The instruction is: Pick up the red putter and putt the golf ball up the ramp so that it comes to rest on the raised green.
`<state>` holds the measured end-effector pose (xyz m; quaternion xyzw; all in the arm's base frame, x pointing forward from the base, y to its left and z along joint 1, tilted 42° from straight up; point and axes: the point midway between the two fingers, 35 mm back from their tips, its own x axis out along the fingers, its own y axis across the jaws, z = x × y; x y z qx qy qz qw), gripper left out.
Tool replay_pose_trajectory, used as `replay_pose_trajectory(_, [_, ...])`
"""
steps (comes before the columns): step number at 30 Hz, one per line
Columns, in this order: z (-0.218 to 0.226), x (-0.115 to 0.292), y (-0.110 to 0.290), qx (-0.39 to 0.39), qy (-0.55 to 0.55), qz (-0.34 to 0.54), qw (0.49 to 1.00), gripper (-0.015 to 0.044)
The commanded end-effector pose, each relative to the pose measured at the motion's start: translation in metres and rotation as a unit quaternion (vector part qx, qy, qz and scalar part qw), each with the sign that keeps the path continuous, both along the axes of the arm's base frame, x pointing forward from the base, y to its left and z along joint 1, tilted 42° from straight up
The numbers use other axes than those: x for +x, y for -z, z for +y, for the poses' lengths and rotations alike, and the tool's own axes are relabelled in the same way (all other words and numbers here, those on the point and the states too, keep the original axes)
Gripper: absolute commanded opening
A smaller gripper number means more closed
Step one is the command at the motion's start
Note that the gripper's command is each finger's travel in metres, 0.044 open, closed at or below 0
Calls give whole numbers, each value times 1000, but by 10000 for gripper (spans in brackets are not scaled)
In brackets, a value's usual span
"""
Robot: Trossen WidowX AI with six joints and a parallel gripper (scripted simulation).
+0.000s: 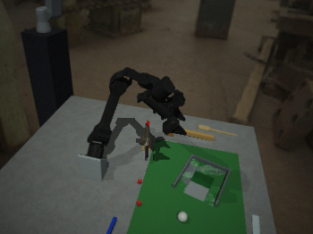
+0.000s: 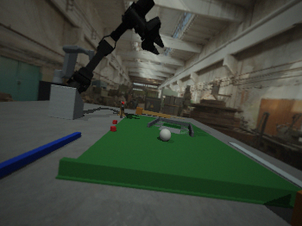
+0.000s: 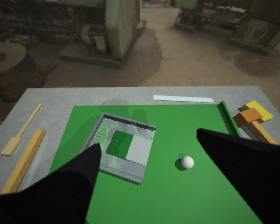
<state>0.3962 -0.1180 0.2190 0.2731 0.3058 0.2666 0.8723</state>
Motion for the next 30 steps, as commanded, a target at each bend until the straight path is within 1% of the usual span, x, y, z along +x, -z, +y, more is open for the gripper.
replay_pose_trajectory(1, [68, -17, 24, -82, -132, -49, 987, 440])
replay_pose_trajectory(8, [136, -49, 47, -150, -284, -121, 939, 440])
replay_pose_trajectory(15, [190, -95, 70, -194, -429, -206, 858, 440])
replay_pose_trajectory(21, [225, -141, 87, -206, -538, -283, 767, 440])
replay_pose_trajectory(27, [250, -192, 100, -195, -630, -364, 658, 440])
replay_pose_trajectory(30, [254, -196, 100, -193, -637, -371, 647, 440])
